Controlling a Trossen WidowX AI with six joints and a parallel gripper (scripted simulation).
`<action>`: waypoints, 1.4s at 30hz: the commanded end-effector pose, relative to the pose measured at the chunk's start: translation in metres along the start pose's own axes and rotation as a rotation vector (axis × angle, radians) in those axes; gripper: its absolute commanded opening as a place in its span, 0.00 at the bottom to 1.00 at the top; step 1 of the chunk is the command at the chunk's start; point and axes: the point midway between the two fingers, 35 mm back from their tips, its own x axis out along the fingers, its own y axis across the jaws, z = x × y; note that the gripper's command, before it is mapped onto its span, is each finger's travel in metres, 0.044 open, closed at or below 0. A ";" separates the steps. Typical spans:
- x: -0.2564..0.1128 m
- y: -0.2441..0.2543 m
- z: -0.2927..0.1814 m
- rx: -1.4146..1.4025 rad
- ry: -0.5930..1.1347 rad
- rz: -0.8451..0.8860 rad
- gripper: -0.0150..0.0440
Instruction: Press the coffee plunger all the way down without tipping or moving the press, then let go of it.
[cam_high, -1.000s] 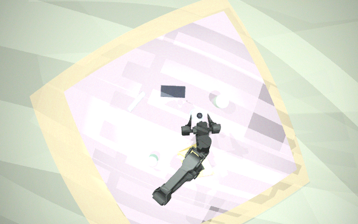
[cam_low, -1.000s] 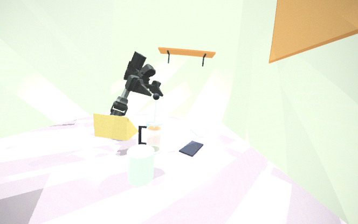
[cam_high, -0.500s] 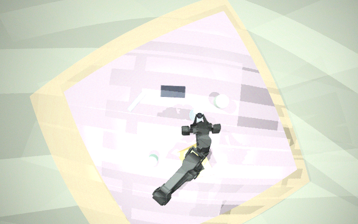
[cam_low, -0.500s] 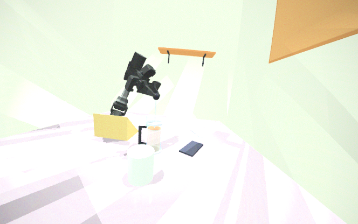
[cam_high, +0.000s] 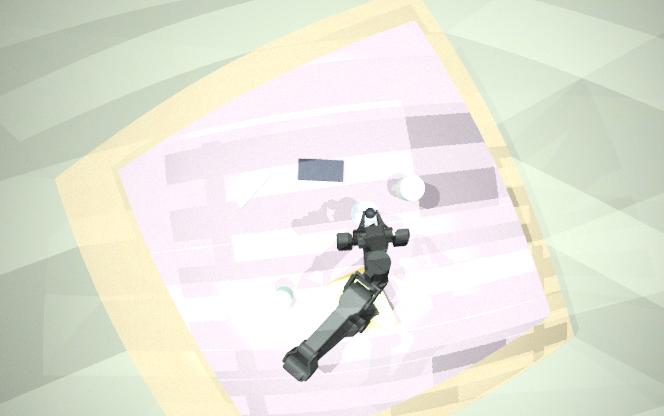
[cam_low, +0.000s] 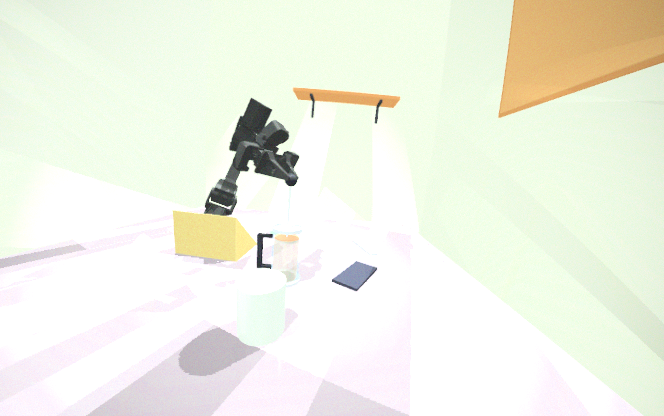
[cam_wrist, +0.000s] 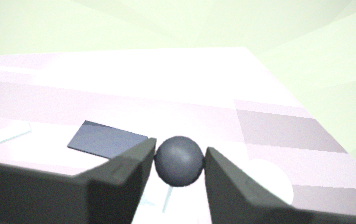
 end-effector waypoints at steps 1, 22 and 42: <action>0.008 -0.001 -0.015 0.009 0.025 -0.005 0.46; 0.029 -0.002 -0.042 0.009 0.026 -0.005 0.46; 0.049 -0.001 -0.068 0.010 0.023 -0.004 0.46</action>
